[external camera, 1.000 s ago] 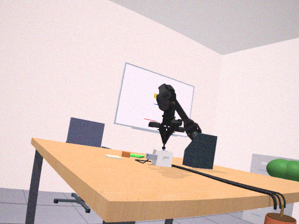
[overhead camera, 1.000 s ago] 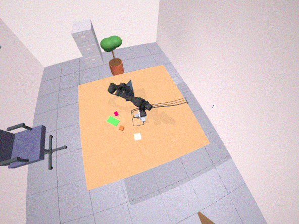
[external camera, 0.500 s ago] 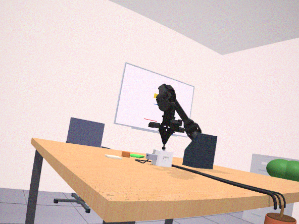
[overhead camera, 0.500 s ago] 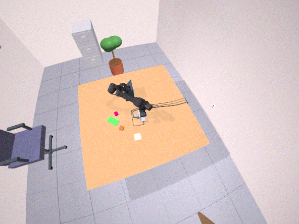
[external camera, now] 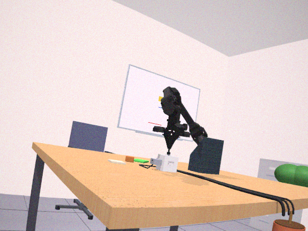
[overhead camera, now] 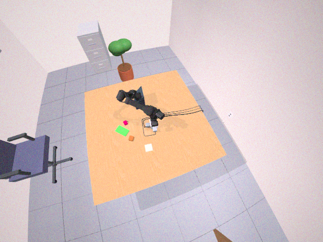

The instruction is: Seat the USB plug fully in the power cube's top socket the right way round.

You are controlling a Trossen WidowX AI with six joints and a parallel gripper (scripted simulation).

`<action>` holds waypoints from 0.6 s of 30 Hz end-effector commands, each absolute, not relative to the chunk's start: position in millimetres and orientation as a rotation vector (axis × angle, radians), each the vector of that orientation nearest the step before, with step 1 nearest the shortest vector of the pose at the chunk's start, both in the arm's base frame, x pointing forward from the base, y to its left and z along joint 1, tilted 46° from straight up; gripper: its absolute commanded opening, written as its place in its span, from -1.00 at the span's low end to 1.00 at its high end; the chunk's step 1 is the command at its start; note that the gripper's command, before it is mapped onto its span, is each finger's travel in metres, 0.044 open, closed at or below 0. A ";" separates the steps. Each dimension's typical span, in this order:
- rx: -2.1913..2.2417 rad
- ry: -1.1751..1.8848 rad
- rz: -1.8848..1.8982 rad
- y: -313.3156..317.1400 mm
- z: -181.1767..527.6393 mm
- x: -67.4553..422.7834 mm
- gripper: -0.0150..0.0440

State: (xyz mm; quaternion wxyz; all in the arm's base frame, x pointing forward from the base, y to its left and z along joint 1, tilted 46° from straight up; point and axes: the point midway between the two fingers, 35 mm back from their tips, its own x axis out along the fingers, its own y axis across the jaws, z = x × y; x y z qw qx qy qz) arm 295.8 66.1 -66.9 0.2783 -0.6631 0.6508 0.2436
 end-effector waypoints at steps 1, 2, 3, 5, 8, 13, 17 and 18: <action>-1.785 1.745 0.654 65.5 -67.4 296.1 -0.49; -1.785 1.745 0.654 65.4 -67.5 296.1 -0.49; -1.785 1.745 0.654 65.3 -67.6 296.1 -0.49; -1.785 1.745 0.654 65.1 -67.8 296.1 -0.49; -1.785 1.745 0.654 64.9 -68.0 296.2 -0.49; -1.785 1.745 0.654 64.4 -68.5 296.2 -0.49; -1.785 1.745 0.654 64.1 -68.8 296.2 -0.49; -1.785 1.745 0.654 64.0 -68.9 296.2 -0.49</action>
